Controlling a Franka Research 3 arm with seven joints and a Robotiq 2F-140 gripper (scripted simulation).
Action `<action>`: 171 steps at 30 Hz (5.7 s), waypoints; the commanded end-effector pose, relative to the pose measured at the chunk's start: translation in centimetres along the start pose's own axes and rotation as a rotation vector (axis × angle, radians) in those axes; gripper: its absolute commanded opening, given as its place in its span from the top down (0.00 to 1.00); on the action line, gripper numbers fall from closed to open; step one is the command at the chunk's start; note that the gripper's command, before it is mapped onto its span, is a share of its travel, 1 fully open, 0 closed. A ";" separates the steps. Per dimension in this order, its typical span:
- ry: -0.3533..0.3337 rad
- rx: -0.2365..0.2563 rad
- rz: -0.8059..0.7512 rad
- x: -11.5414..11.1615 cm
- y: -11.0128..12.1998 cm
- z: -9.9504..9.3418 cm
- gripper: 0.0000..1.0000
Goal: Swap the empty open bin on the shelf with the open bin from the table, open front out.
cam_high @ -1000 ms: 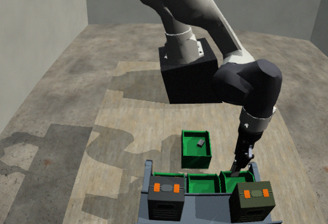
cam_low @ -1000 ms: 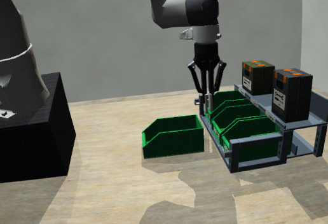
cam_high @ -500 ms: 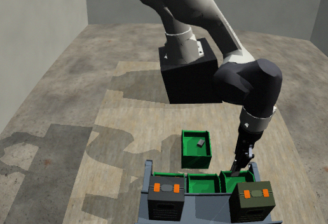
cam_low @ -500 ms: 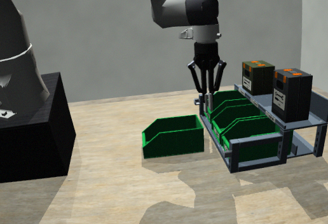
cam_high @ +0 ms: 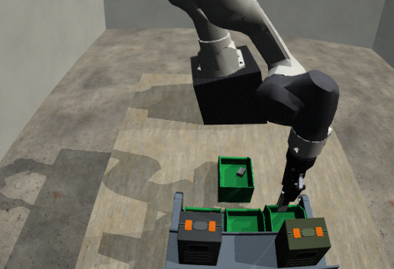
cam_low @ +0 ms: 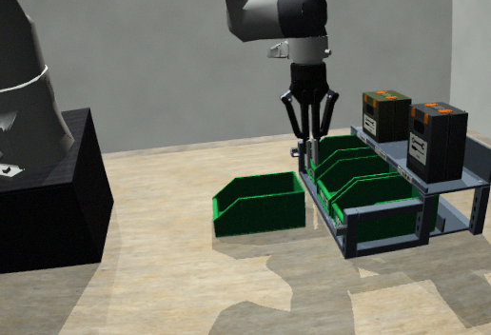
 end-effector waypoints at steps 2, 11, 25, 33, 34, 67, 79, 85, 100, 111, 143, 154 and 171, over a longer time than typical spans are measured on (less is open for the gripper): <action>0.000 -0.001 -0.003 0.0 0.1 -0.2 1.00; 0.000 -0.001 -0.003 0.0 0.0 -0.2 1.00; 0.001 -0.001 -0.003 0.1 -0.4 -0.2 1.00; 0.001 -0.001 -0.003 0.2 -1.4 -0.2 1.00; 0.001 -0.001 -0.003 0.2 -1.4 -0.2 1.00; 0.001 -0.001 -0.003 1.4 -9.1 -0.2 1.00; 0.001 -0.001 -0.003 1.9 -12.0 -0.2 1.00; 0.000 -0.001 -0.003 2.0 -13.2 -0.2 1.00; 0.000 -0.001 -0.003 2.4 -15.2 -0.2 1.00; 0.000 -0.001 -0.003 2.4 -15.4 -0.2 1.00; 0.000 -0.001 -0.003 2.6 -16.5 -0.2 1.00; 0.000 -0.001 -0.003 2.8 -17.8 -0.2 1.00; 0.000 -0.001 -0.003 2.9 -18.9 -0.2 1.00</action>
Point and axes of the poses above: the point where the finger pads meet when closed, its own z axis out along the fingers, its own y axis across the jaws, x = y × z, the point moved 9 cm from there along -z, back along the fingers, and after that the axes turned 9 degrees about -z, right-handed, at the moved point
